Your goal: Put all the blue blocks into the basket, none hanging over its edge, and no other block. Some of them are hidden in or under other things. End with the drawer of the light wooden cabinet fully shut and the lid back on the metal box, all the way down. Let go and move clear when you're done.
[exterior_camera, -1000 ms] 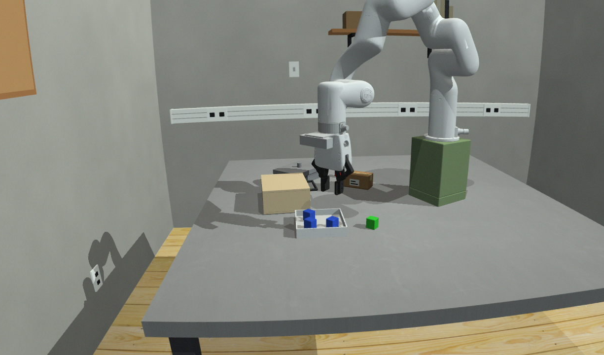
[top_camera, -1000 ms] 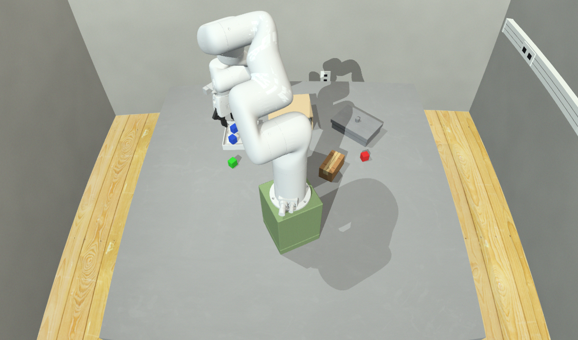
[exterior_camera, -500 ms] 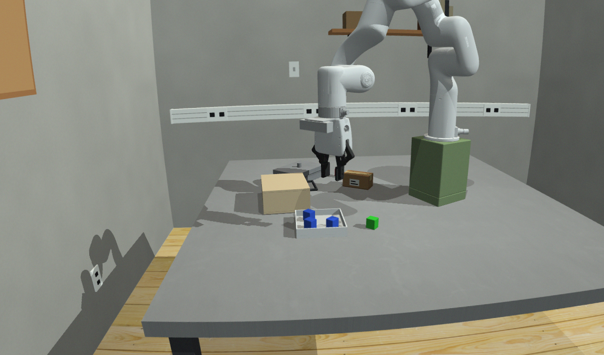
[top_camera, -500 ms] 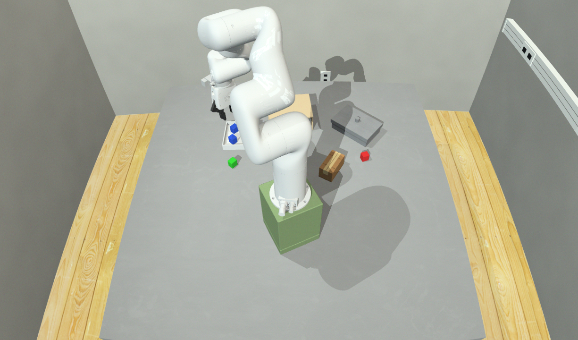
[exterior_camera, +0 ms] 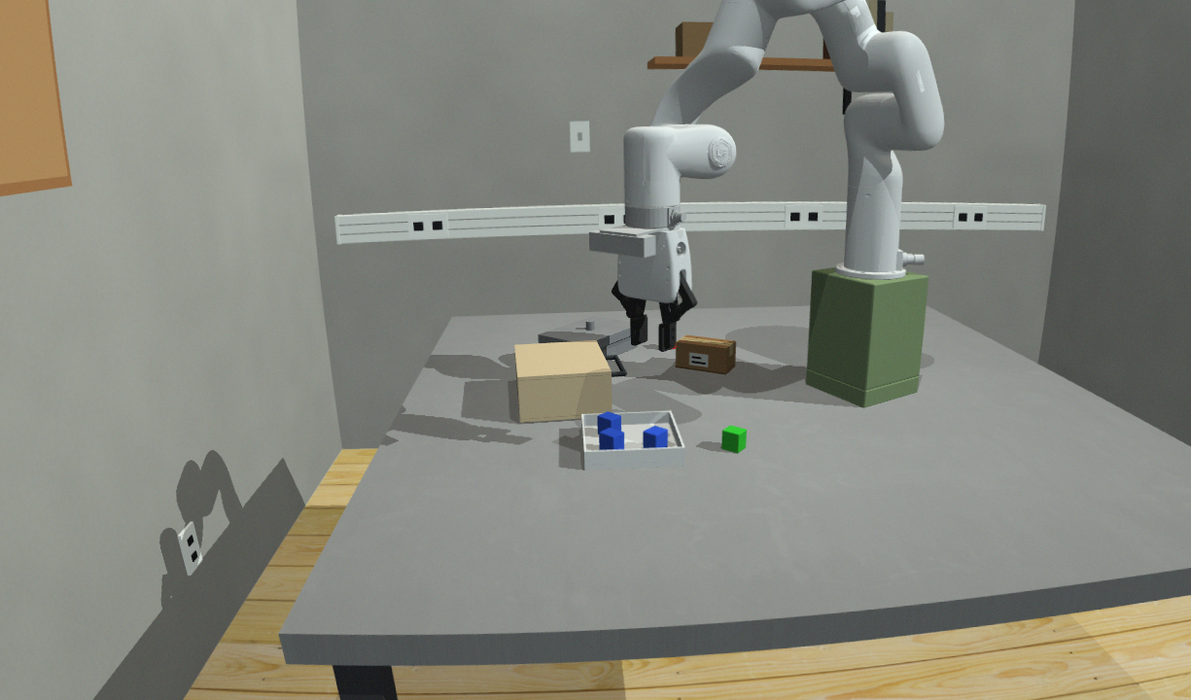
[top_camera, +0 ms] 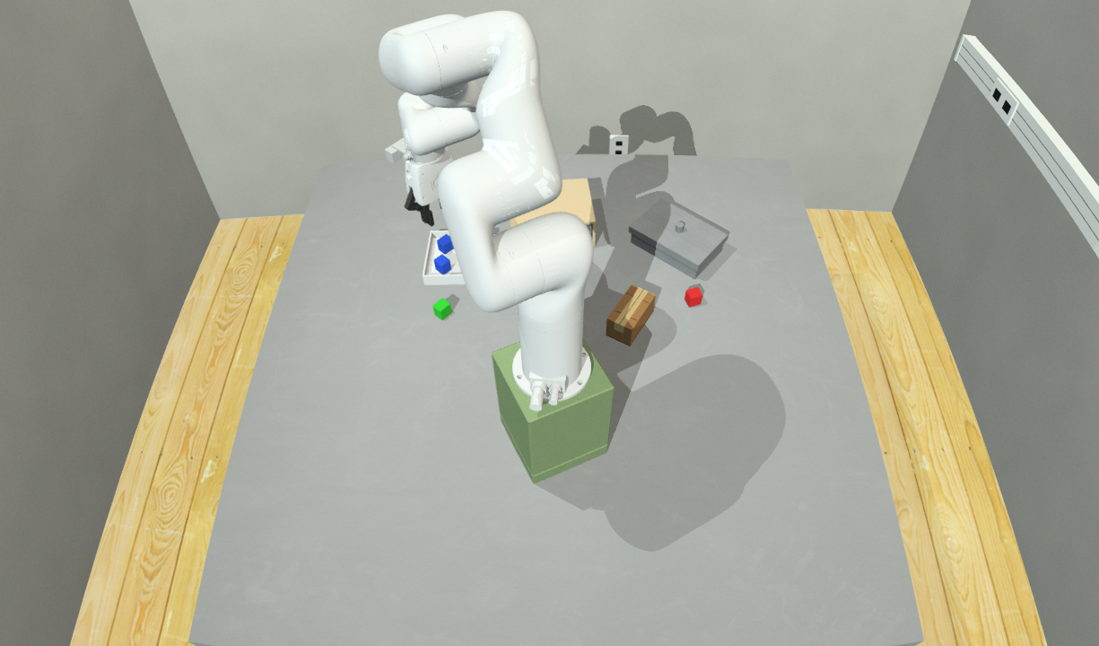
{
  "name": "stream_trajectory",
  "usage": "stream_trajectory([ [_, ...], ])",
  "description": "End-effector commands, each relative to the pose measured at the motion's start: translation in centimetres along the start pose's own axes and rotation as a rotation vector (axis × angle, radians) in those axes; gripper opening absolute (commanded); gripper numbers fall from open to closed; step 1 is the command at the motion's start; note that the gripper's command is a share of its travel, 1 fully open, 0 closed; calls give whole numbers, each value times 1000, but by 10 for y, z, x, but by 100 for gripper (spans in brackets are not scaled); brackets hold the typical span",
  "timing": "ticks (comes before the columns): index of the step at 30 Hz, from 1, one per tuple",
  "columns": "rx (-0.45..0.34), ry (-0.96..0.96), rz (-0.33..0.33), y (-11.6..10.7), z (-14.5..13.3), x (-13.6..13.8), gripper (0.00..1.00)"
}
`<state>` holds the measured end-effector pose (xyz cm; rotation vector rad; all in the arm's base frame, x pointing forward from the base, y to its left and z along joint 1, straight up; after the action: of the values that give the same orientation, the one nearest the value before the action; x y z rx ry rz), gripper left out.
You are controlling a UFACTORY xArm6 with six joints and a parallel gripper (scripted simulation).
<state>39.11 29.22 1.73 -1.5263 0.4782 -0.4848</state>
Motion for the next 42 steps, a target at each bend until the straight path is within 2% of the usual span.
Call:
stream_trajectory([
  [1,5,-101,0,-2,-13,28,47],
  [3,5,-101,0,-2,-13,28,47],
  [9,5,-379,-1,-1,-61,96,47],
  [18,2,-762,-4,-1,-133,161,47],
  [20,2,-762,-4,-1,-133,161,47],
  [21,4,-794,-3,-1,-149,176,47],
  [25,4,-838,-3,-1,-159,183,47],
  [42,4,-841,-3,-1,-160,183,47],
])
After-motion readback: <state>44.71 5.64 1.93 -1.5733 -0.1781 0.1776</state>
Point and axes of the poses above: the point where the finger pads meet when closed, its own y axis out along the fingers, its own x axis across the jaws, z = x × y, the point moved 5 cm from there along -y, back along the fingers, and after that the axes turned 1 degree about -y, right-handed, at the moved point
